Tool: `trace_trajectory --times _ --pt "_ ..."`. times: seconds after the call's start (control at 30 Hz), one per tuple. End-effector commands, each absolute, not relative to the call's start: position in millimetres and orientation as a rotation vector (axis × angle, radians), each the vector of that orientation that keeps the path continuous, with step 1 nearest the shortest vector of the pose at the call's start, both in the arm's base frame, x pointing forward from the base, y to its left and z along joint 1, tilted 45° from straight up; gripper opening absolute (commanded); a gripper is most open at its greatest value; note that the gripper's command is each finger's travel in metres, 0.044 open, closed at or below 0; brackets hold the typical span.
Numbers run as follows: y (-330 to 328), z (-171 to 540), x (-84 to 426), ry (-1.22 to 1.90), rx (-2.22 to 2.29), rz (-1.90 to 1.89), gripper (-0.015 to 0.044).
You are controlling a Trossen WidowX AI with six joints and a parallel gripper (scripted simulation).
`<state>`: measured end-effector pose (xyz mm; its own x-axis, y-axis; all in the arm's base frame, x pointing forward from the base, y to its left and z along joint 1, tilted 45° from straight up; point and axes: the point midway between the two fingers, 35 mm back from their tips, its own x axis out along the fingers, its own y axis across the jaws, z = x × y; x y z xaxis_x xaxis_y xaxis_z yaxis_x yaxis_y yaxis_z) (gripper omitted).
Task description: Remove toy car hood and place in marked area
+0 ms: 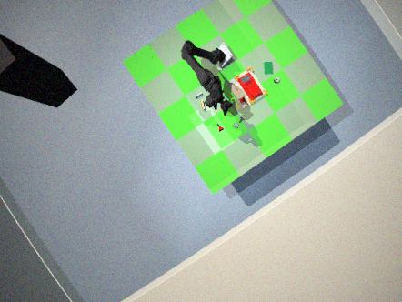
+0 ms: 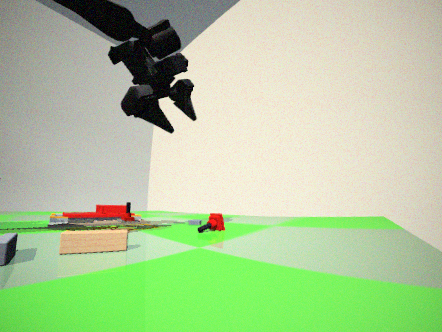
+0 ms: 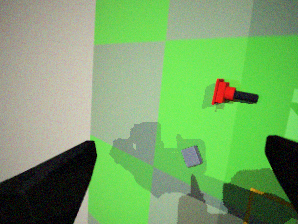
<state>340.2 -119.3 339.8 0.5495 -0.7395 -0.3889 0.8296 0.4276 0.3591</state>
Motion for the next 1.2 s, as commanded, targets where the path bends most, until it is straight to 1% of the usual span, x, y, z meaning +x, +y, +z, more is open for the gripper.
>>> trace_trajectory --times 0.0,0.17,0.33,0.5,0.7,0.8,1.17 --pt "-101.3 303.6 365.2 0.342 0.474 -0.963 0.0440" --pt "-65.5 235.6 394.6 0.623 0.310 -0.922 0.0440" --pt "-26.7 164.7 406.2 0.897 0.119 -0.873 0.0440" --pt "10.9 95.2 399.7 1.161 -0.099 -0.820 0.0440" --pt "48.8 20.5 371.0 1.451 -0.388 -0.761 0.0440" --pt "55.3 5.4 362.5 1.513 -0.459 -0.749 0.0440" --pt "51.2 1.1 362.5 1.513 -0.459 -0.749 0.0440"
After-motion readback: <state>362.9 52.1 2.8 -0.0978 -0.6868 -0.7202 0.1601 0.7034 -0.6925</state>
